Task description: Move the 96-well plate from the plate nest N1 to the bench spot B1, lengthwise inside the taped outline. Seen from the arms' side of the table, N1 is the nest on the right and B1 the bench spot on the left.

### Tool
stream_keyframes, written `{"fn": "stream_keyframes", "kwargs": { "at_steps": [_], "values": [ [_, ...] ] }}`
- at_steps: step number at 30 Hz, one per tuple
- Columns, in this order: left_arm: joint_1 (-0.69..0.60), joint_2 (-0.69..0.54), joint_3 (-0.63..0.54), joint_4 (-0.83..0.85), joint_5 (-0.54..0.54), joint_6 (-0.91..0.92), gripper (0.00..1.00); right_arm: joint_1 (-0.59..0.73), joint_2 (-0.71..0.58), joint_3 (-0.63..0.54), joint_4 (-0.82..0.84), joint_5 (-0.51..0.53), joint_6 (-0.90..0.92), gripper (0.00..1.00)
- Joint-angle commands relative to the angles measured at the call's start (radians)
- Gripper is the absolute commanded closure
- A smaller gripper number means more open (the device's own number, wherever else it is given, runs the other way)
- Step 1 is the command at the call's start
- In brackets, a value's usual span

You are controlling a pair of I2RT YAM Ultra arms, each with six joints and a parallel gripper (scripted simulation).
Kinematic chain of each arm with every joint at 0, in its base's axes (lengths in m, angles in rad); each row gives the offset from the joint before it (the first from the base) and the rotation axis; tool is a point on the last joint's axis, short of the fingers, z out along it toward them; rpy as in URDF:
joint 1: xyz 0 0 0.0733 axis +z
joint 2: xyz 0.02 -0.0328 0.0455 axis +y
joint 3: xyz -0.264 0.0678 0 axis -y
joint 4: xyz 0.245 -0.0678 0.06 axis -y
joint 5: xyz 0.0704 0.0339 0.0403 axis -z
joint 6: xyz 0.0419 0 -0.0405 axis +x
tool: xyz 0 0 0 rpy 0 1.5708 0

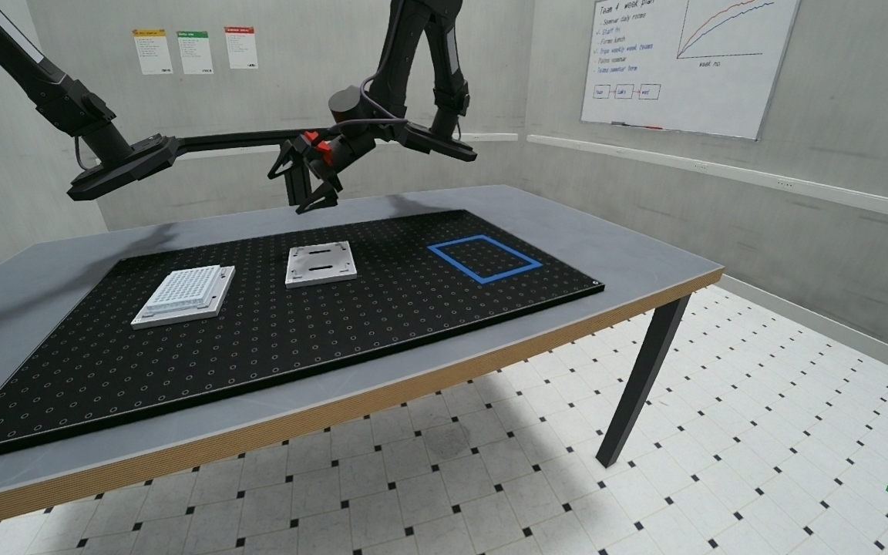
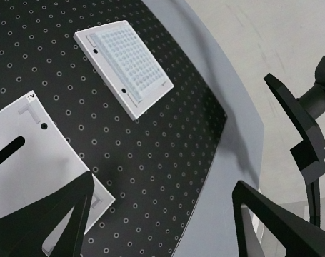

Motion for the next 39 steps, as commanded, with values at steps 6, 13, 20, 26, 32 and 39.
{"fn": "stream_keyframes", "kwargs": {
  "at_steps": [6, 13, 20, 26, 32, 39],
  "values": [
    [-0.007, -0.010, 0.004, -0.001, 0.006, 0.004, 0.00, 0.008, -0.019, 0.013, 0.004, 0.000, 0.002, 0.00],
    [-0.007, -0.010, 0.004, -0.001, 0.006, 0.004, 0.00, 0.008, -0.019, 0.013, 0.004, 0.000, 0.002, 0.00],
    [-0.007, -0.017, -0.007, 0.008, -0.029, 0.029, 0.00, 0.003, -0.011, -0.007, 0.020, -0.011, 0.009, 0.00],
    [-0.091, -0.141, -0.100, 0.029, -0.186, 0.202, 0.00, 0.029, -0.076, -0.133, 0.056, -0.040, 0.044, 0.00],
    [-0.220, -0.336, -0.242, 0.038, -0.328, 0.352, 0.00, 0.095, -0.208, -0.428, 0.096, -0.092, 0.113, 0.00],
    [-0.313, -0.475, -0.344, 0.036, -0.428, 0.450, 0.00, 0.199, -0.329, -0.729, 0.175, -0.148, 0.203, 0.00]
  ]
}}
